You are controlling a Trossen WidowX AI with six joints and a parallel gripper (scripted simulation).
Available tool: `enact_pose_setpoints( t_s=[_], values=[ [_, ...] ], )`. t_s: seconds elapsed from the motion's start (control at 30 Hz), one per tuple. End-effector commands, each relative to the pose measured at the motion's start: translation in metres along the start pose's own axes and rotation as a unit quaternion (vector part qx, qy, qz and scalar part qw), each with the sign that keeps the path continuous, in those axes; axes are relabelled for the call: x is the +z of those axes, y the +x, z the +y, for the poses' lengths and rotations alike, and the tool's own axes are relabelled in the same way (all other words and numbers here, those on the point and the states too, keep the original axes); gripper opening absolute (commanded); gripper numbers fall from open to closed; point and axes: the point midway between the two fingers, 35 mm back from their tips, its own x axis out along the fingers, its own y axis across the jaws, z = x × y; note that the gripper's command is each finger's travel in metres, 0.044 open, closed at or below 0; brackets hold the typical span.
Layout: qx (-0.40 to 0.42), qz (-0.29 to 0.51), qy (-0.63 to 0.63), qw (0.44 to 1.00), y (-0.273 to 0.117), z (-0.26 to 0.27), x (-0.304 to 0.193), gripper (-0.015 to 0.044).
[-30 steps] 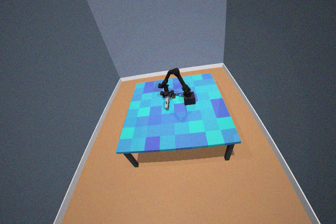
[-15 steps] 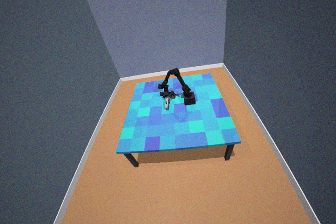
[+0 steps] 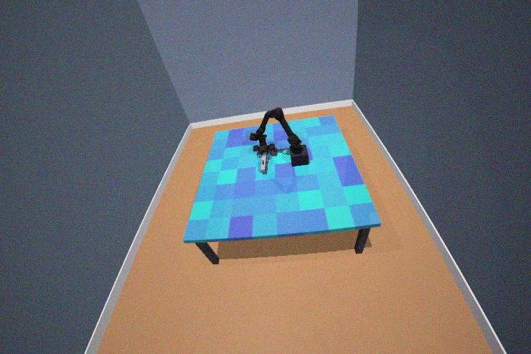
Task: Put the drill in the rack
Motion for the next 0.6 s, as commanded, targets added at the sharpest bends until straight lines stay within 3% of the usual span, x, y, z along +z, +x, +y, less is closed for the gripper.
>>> enact_pose_setpoints(
  t_s=[0.0,0.07,0.3,0.57],
  values=[
    [0.0,0.0,0.0,1.0,-0.0001,-0.0001,-0.0002,0.0099],
    [0.0,0.0,0.0,1.0,-0.0001,-0.0001,-0.0002,0.0046],
    [0.0,0.0,0.0,1.0,-0.0001,-0.0001,-0.0002,0.0],
    [0.001,0.0,0.002,1.0,-0.0023,0.002,0.0,0.0]
  ],
)
